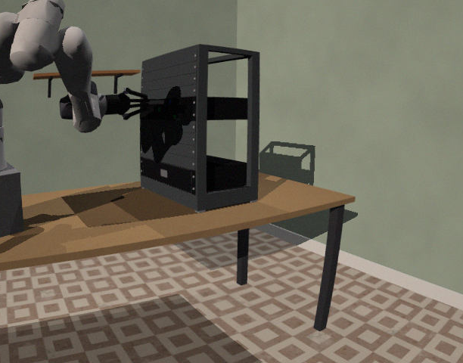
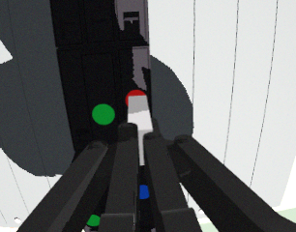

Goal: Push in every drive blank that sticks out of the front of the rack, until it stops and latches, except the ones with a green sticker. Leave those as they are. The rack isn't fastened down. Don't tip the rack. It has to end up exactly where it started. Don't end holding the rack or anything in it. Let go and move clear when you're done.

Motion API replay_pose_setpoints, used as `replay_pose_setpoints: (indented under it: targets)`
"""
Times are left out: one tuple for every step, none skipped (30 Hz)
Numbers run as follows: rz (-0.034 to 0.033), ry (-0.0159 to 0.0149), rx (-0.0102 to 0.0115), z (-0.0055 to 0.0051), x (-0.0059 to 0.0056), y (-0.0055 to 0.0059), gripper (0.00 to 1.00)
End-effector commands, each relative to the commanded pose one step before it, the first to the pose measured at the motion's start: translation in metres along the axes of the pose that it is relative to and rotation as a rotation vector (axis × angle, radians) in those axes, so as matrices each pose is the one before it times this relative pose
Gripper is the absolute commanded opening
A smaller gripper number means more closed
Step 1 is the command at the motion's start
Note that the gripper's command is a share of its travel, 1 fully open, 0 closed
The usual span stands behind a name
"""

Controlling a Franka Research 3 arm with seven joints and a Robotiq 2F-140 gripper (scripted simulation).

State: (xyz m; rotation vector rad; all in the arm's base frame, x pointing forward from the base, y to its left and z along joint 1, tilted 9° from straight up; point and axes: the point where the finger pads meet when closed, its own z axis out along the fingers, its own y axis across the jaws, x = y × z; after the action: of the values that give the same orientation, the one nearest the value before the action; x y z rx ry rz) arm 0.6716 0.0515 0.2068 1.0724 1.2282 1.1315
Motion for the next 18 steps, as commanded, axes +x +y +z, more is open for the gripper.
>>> replay_pose_setpoints:
  targets:
    - [-0.00892, 0.00613, 0.00746, 0.00015, 0.00264, -0.00277, 0.0]
    - [0.0, 0.0, 0.0, 0.00007, 0.00001, -0.00001, 0.0]
    - [0.0, 0.0, 0.0, 0.00039, 0.00006, -0.00003, 0.0]
    - [0.0, 0.0, 0.0, 0.00084, 0.00013, -0.00007, 0.0]
    - [0.0, 0.0, 0.0, 0.00128, 0.0002, -0.00011, 0.0]
    - [0.0, 0.0, 0.0, 0.0, 0.0, 0.0, 0.0]
    - [0.0, 0.0, 0.0, 0.0, 0.0, 0.0, 0.0]
    - [0.0, 0.0, 0.0, 0.00159, 0.00024, -0.00014, 0.0]
    - [0.0, 0.0, 0.0, 0.00169, 0.00026, -0.00015, 0.0]
    - [0.0, 0.0, 0.0, 0.00158, 0.00024, -0.00014, 0.0]
    - [0.0, 0.0, 0.0, 0.00127, 0.00019, -0.00011, 0.0]
    - [0.0, 0.0, 0.0, 0.00084, 0.00013, -0.00007, 0.0]
    - [0.0, 0.0, 0.0, 0.00038, 0.00006, -0.00003, 0.0]
    - [0.0, 0.0, 0.0, 0.00006, 0.00001, -0.00001, 0.0]
    - [0.0, 0.0, 0.0, 0.0, 0.0, 0.0, 0.0]
    - [0.0, 0.0, 0.0, 0.0, 0.0, 0.0, 0.0]
    - [0.0, 0.0, 0.0, 0.0, 0.0, 0.0, 0.0]
    - [0.0, 0.0, 0.0, 0.0, 0.0, 0.0, 0.0]
